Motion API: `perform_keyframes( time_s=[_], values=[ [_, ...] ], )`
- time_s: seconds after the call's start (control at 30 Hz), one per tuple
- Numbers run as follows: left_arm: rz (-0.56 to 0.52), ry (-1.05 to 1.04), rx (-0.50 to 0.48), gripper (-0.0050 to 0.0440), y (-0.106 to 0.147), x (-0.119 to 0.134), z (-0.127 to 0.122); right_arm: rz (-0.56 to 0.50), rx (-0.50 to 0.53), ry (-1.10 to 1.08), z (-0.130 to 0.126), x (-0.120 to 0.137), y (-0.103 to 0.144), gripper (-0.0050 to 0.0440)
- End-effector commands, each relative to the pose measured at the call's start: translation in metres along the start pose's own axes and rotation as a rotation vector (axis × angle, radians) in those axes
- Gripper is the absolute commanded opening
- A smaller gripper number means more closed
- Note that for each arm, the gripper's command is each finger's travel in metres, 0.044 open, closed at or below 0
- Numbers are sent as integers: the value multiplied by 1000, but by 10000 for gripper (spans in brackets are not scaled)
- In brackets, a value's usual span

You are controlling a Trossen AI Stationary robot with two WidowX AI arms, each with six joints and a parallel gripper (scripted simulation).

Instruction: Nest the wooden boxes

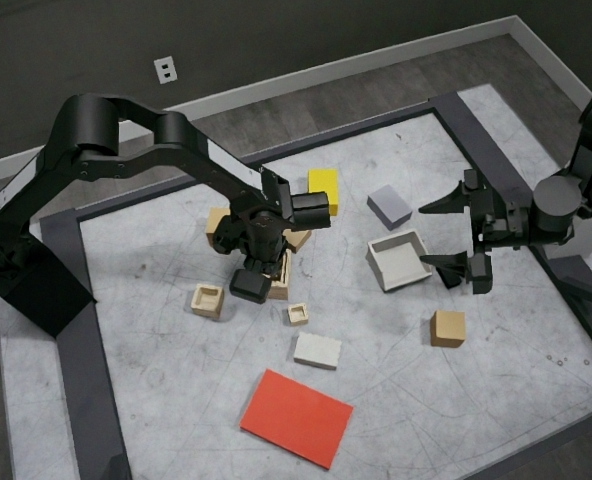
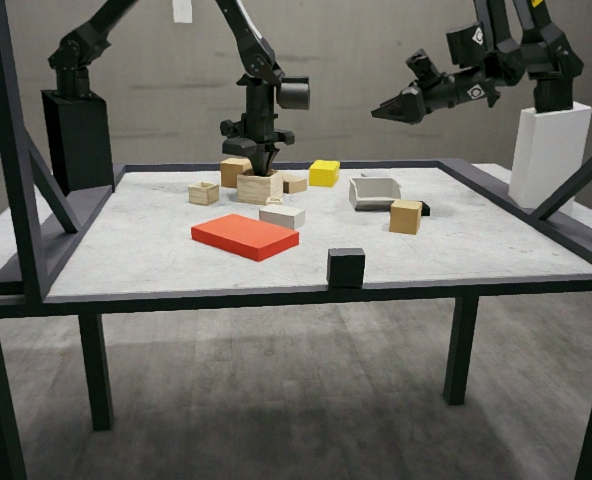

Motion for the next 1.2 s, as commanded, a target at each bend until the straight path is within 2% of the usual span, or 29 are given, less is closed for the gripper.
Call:
perform_keyframes(
  time_s=[0.0,0.07,0.13,0.3,0.5,0.57,0.63,0.7,1.13,1.17],
  values=[
    [52,-218,35,-2,28,11,-6,-7,2,-3,0,-2,0,400],
    [52,-218,35,-2,28,11,-6,-7,2,-3,0,-2,0,400],
    [50,-388,39,-3,31,12,-6,-7,2,-3,0,-2,0,400],
    [45,-660,46,-5,38,12,-6,-7,2,-3,0,-2,0,400],
    [38,-986,54,-50,47,11,-6,-7,2,-3,0,-2,0,400],
    [35,-1096,57,-50,49,11,-6,-7,2,-3,0,-2,0,400],
    [35,-1096,57,-50,49,11,-6,-7,2,-3,0,-2,0,400],
    [31,-1265,61,-50,53,11,-6,-7,2,-3,0,-2,0,400],
    [8,-1975,75,-50,71,10,-5,-7,2,-3,0,-2,0,400],
    [8,-1975,75,-50,71,10,-5,-7,2,-3,0,-2,0,400]
  ],
)
Point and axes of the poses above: on each arm, the point midway between the two fingers, 35 mm back from their tips, its own y axis back along the fingers, its own z axis across the jaws, x = y × z, the point moved 7 cm from there along y, back along the fingers, and after that the axes turned 3 degrees about -y, right-handed, at the moved point
